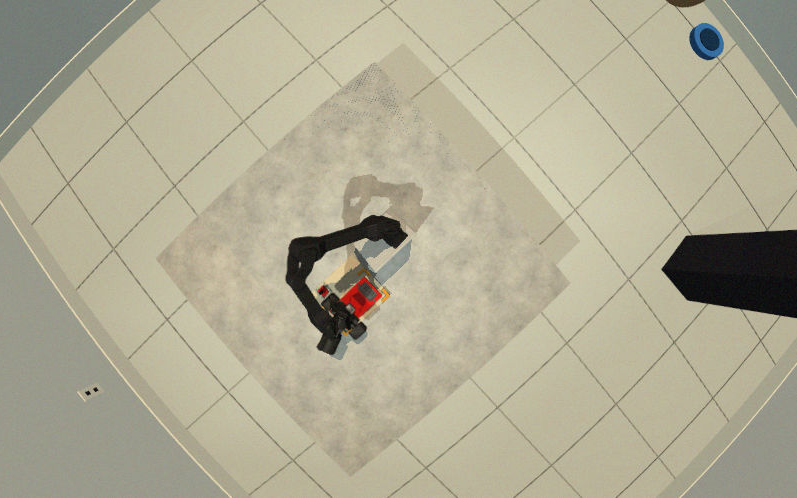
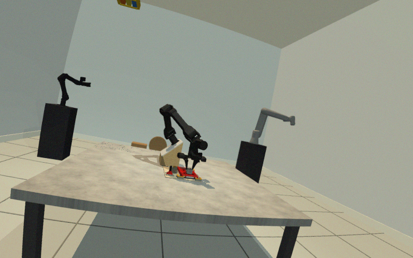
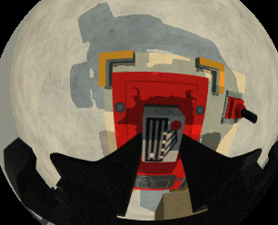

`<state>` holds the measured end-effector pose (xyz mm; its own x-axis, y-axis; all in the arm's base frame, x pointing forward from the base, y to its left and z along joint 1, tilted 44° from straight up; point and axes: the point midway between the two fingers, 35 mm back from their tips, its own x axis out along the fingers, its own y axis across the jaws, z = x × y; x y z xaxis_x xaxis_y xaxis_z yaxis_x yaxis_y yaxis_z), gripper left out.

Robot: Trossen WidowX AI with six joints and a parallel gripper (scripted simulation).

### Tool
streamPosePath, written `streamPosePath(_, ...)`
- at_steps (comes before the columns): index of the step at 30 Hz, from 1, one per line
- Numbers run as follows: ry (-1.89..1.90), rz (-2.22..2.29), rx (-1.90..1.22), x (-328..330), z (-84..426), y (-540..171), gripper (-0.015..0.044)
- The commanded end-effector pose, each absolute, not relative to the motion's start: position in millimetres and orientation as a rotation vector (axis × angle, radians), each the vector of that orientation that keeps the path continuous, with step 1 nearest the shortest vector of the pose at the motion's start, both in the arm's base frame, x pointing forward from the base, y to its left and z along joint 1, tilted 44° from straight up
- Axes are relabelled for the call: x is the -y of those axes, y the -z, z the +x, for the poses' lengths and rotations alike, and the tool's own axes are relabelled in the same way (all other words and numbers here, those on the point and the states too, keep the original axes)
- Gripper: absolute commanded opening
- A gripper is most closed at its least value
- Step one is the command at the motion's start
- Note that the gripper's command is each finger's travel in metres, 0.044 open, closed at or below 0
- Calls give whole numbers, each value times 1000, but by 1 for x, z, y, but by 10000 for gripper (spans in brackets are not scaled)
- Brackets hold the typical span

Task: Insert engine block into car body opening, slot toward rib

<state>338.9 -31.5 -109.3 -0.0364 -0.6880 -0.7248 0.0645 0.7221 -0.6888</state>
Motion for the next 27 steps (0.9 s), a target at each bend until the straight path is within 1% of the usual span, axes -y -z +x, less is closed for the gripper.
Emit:
streamPosePath(1,655,-543,-1498,33,339,110,160)
streamPosePath(25,655,-544,-1498,37,338,113,160)
streamPosePath(27,654,-537,-1497,35,339,113,212)
